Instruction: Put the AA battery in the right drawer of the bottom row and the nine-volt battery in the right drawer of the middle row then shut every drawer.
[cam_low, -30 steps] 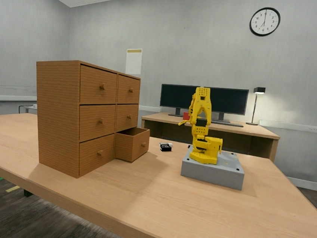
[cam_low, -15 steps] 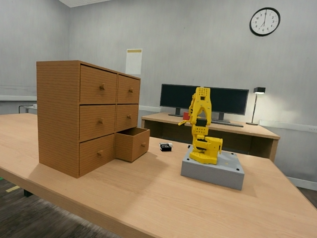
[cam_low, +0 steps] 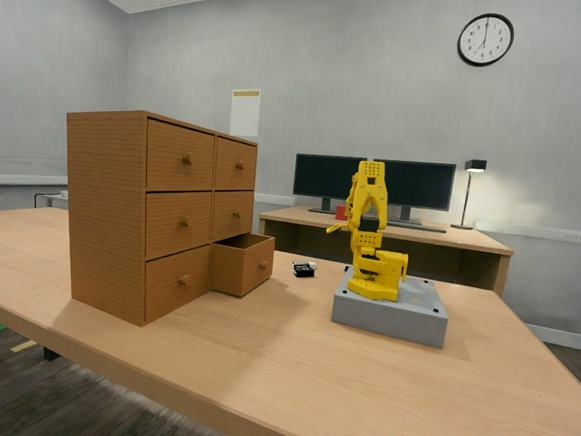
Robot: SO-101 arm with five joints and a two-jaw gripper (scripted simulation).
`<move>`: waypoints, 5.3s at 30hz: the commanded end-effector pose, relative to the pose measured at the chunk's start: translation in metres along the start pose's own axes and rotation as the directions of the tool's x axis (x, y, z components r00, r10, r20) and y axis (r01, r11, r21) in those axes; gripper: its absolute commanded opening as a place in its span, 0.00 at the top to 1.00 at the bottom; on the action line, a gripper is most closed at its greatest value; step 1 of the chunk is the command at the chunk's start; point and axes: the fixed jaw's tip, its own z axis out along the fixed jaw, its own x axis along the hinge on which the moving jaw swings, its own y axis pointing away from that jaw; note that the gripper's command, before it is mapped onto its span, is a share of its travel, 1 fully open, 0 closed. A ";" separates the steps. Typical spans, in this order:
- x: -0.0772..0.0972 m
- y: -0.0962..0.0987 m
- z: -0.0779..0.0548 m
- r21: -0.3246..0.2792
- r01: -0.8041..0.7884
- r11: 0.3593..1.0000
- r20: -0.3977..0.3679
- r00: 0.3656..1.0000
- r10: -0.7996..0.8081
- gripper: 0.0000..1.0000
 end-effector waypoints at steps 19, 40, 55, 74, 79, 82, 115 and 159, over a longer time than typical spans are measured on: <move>0.003 0.008 0.010 -0.022 0.002 1.000 0.002 1.000 -0.002 0.79; 0.002 0.006 0.027 -0.022 0.002 1.000 0.002 1.000 -0.002 0.79; 0.001 0.005 0.040 -0.022 0.002 1.000 0.002 1.000 -0.002 0.79; 0.001 0.005 0.050 -0.022 0.002 1.000 0.002 1.000 -0.002 0.79; 0.001 0.005 0.050 -0.022 0.002 1.000 0.002 1.000 -0.002 0.79; 0.001 0.005 0.050 -0.022 0.002 1.000 0.002 1.000 -0.002 0.79; 0.001 0.008 0.054 -0.022 0.002 1.000 0.002 1.000 -0.002 0.79; 0.000 0.011 0.055 -0.022 0.002 1.000 0.002 1.000 -0.002 0.81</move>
